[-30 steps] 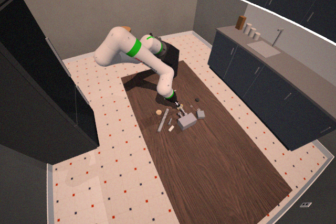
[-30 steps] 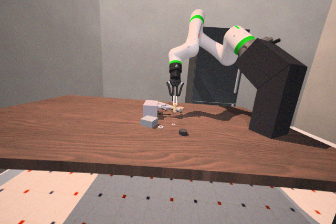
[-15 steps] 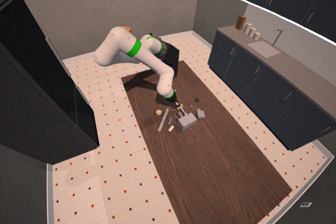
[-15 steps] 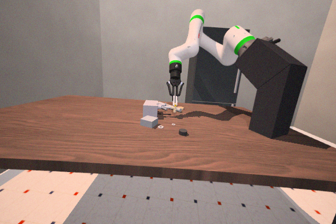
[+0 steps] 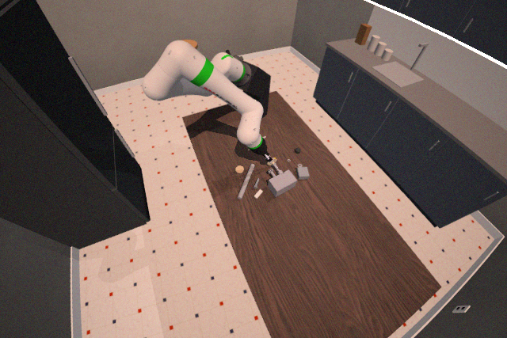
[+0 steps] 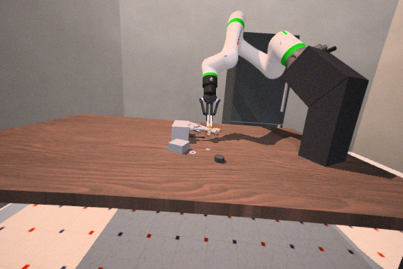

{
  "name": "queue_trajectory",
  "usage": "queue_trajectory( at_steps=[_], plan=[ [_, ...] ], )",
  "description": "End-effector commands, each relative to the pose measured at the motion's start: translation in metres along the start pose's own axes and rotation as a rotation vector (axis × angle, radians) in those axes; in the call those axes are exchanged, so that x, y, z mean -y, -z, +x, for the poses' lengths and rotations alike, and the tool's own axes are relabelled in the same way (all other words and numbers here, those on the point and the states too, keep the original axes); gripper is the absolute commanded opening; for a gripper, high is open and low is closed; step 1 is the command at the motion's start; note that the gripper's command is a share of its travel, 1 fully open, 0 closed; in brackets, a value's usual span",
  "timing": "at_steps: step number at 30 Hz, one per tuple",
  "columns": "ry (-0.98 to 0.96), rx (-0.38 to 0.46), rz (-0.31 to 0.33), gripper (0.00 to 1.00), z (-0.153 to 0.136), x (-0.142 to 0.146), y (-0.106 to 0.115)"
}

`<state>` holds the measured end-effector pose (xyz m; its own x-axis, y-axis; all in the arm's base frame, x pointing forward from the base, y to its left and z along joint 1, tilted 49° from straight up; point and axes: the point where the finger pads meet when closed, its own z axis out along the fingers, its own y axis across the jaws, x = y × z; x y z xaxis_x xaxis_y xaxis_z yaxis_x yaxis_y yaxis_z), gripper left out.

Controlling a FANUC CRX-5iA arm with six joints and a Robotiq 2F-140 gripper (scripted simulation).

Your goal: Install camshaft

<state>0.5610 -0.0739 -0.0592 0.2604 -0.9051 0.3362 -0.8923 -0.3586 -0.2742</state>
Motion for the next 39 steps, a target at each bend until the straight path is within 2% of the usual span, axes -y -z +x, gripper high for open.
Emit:
queue_trajectory(
  at_steps=[1, 39],
  plan=[
    [0.001, 0.0, 0.001, 0.14, -0.0003, 0.0011, 0.0004],
    [0.001, 0.0, 0.001, 0.14, -0.0003, 0.0107, 0.0004]
  ],
)
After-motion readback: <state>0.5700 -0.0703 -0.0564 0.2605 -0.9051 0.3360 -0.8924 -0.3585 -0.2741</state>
